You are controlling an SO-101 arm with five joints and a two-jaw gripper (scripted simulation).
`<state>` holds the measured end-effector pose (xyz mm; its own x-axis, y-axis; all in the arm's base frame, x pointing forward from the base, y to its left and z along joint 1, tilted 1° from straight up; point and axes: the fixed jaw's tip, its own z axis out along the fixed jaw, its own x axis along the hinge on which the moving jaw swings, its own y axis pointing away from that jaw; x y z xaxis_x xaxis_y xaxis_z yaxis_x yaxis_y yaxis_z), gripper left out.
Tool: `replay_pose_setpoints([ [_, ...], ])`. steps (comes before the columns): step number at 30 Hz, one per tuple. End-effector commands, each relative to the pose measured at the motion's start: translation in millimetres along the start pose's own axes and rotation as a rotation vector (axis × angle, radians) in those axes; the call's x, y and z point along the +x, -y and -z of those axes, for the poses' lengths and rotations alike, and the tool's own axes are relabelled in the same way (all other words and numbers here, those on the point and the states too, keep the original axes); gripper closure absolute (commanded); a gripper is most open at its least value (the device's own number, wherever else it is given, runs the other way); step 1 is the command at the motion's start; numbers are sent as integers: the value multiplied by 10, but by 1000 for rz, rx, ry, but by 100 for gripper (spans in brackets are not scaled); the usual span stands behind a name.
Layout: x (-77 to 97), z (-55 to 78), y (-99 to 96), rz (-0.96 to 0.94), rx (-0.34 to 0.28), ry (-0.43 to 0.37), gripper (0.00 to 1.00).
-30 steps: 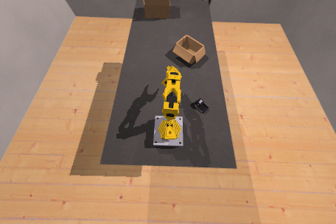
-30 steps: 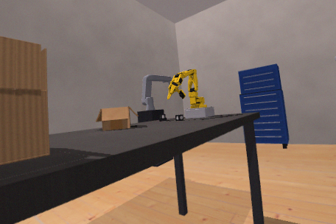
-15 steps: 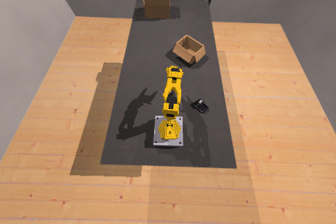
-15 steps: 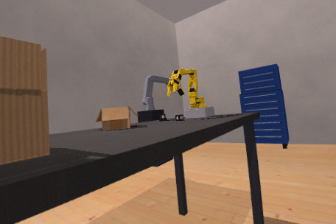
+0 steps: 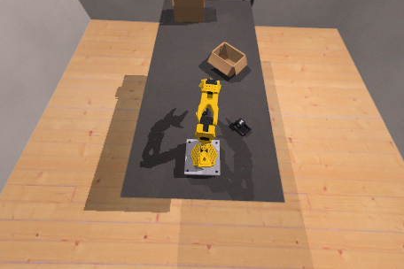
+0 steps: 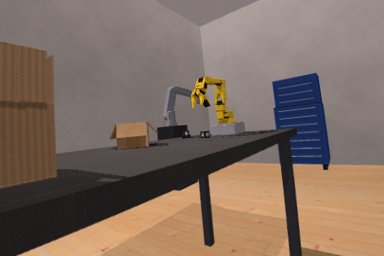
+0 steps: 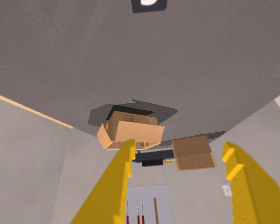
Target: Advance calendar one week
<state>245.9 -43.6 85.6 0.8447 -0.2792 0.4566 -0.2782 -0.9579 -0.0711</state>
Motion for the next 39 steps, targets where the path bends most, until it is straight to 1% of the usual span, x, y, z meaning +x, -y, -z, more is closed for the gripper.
replay_pose_setpoints([
  [1, 41, 62, -16, 19, -1, -16, 65],
  [16, 36, 75, -18, 37, -2, -10, 65],
  [19, 25, 58, -20, 37, -3, -1, 65],
  [21, 0, 23, -24, 37, -6, 19, 65],
  [25, -101, -109, -40, 36, -16, 94, 65],
  [30, -321, -338, -73, 36, -34, 238, 65],
  [32, -321, -338, -73, 36, -34, 238, 65],
  [36, -525, -500, -104, 36, -50, 356, 65],
  [39, -653, -583, -124, 35, -59, 425, 65],
])
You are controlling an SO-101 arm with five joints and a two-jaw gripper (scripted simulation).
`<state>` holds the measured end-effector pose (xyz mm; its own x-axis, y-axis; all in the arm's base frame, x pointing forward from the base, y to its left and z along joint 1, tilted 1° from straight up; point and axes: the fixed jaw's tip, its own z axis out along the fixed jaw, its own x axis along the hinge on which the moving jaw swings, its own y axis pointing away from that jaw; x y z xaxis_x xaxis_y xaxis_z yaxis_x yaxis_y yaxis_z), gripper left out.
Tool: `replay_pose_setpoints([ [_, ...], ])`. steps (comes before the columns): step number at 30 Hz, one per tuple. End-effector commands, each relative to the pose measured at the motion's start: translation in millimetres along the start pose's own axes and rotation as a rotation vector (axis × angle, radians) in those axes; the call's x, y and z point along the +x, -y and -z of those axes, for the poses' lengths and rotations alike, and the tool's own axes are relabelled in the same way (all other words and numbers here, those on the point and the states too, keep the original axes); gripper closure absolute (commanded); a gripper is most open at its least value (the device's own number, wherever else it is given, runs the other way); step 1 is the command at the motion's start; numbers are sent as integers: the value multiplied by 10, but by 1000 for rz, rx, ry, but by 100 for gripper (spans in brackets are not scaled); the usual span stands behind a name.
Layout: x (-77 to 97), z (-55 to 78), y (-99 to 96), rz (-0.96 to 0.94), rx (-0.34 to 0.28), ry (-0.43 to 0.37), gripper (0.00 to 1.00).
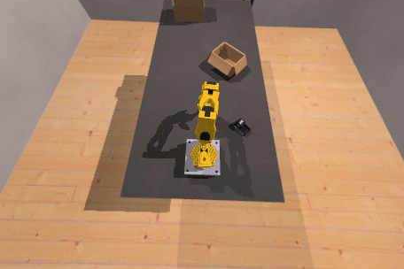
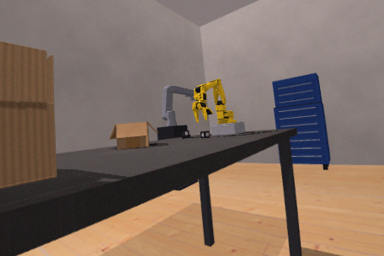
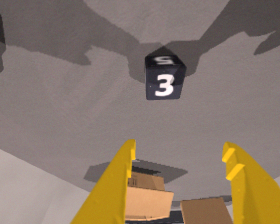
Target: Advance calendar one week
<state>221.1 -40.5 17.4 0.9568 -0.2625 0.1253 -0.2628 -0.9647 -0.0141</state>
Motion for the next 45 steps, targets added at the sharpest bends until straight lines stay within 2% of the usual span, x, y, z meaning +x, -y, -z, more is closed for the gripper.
replay_pose_setpoints([
  [1, -109, -162, -29, 3, -10, 92, 65],
  [5, -165, -227, -36, 3, -15, 131, 65],
  [11, -169, -224, -36, 25, -14, 142, 65],
  [32, -169, -228, -36, 25, -14, 142, 65],
  [45, -175, -322, -36, 25, -14, 142, 65],
])
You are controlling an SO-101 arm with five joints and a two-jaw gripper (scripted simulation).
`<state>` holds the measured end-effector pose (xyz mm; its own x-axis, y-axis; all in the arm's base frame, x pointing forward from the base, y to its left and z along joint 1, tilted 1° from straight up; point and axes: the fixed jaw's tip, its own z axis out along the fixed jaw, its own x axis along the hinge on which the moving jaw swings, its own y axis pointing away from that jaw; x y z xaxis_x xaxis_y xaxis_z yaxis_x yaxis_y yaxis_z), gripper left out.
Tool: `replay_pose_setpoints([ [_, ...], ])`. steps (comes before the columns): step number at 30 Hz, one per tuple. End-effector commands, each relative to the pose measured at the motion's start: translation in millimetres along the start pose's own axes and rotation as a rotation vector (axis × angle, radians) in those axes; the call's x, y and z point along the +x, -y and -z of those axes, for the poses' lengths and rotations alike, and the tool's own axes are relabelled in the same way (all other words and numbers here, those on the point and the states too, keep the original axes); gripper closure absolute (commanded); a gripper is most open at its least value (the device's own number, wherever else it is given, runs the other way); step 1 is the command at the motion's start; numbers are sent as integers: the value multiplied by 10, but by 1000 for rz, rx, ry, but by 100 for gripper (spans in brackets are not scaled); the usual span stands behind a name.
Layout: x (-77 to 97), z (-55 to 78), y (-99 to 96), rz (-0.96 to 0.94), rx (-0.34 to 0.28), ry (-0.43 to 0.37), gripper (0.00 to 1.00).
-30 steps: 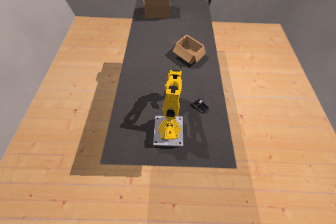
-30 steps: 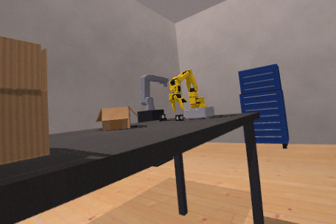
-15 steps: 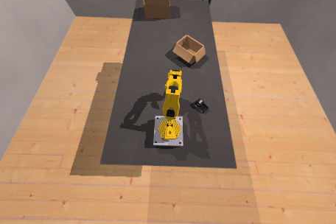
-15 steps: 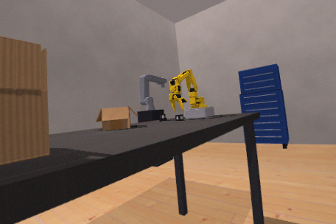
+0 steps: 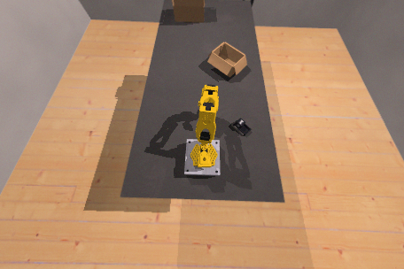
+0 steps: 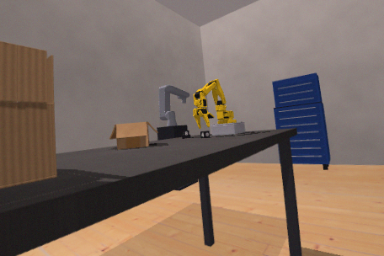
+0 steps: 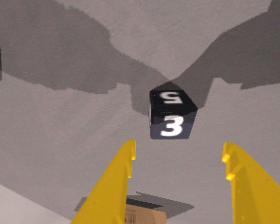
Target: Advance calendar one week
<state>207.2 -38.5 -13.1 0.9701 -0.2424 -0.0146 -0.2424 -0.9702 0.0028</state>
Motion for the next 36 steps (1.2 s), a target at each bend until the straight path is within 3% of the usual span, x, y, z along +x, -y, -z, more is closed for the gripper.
replay_pose_setpoints([
  [1, 6, -52, -13, 3, 1, 2, 65],
  [14, 4, -258, -11, 3, 1, 2, 65],
  [36, -4, -342, -10, 3, 1, 2, 65],
])
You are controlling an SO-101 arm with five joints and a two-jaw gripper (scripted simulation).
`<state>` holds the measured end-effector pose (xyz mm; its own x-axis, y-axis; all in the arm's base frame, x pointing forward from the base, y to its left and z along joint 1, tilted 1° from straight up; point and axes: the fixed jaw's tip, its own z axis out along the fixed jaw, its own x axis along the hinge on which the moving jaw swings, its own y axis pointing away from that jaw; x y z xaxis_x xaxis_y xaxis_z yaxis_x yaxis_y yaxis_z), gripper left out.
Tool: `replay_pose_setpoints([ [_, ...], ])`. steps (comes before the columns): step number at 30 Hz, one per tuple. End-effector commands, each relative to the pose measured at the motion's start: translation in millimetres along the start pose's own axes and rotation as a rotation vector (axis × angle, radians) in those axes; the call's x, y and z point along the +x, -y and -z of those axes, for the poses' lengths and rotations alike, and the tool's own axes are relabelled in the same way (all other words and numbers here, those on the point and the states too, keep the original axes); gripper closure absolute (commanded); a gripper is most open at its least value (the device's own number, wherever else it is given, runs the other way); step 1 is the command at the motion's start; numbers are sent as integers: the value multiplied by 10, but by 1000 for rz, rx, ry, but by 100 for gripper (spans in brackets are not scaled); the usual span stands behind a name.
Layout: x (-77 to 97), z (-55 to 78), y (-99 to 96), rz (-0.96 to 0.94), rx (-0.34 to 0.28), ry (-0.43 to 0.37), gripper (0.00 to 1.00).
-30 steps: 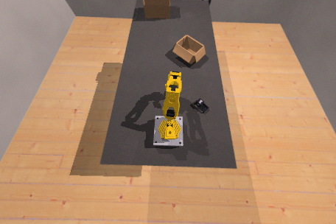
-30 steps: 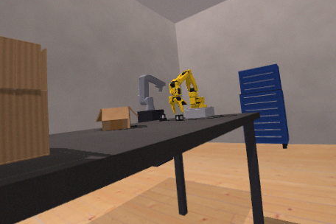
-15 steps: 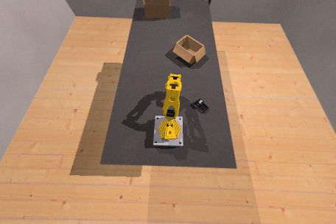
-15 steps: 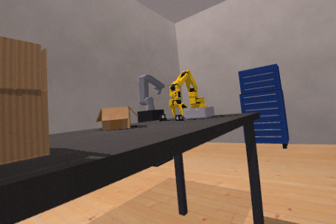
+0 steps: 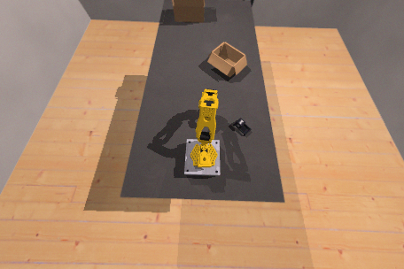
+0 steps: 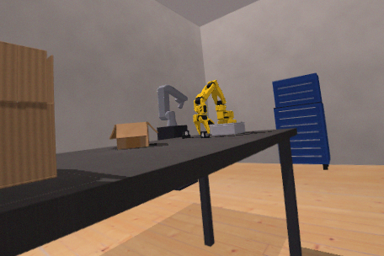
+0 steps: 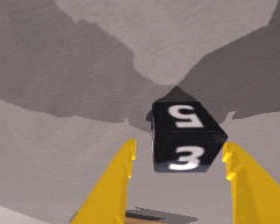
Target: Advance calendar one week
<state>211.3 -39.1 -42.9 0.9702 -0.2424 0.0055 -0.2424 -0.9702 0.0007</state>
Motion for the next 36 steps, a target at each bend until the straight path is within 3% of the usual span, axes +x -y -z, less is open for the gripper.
replay_pose_setpoints([
  [1, -50, -42, -15, 3, -1, 22, 65],
  [36, -49, -41, 78, 3, -1, 21, 78],
])
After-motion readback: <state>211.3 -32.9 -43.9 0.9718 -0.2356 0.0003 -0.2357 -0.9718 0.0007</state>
